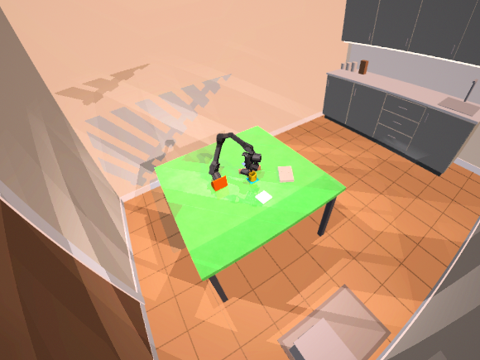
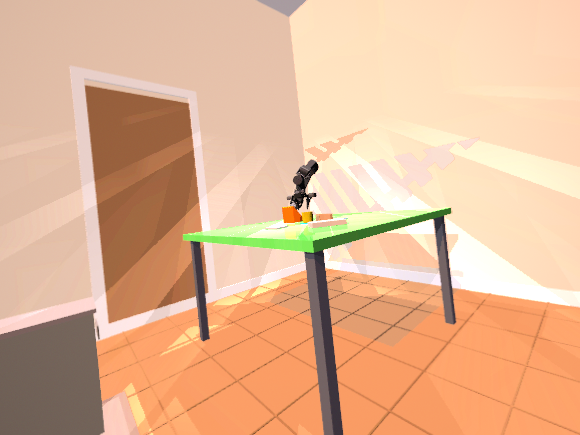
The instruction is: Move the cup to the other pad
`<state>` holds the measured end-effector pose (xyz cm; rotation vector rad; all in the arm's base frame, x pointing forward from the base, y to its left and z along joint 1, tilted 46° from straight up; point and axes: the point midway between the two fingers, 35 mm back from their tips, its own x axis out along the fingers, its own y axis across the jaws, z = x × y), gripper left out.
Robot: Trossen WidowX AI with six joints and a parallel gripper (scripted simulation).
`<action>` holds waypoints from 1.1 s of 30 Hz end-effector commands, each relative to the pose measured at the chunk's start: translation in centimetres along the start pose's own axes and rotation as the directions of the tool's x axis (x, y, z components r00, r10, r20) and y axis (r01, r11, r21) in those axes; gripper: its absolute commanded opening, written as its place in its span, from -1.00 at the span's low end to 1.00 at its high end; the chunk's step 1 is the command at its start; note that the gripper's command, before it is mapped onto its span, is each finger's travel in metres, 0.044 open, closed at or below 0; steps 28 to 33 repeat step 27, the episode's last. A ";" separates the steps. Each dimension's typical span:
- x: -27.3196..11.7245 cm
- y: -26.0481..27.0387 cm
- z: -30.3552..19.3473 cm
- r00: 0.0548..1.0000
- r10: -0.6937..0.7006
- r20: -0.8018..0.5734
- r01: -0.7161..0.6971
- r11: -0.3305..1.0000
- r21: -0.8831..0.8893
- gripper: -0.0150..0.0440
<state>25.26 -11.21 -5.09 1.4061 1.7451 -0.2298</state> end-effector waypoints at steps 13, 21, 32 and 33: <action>-3.7 0.1 0.0 1.000 -0.002 0.006 0.002 1.000 -0.003 1.00; -6.4 0.0 -0.4 1.000 -0.003 0.009 0.003 1.000 -0.006 1.00; -5.9 -0.1 -0.5 1.000 0.000 0.002 0.000 1.000 0.002 1.00; -5.9 -0.1 -0.5 1.000 0.000 0.002 0.000 1.000 0.002 1.00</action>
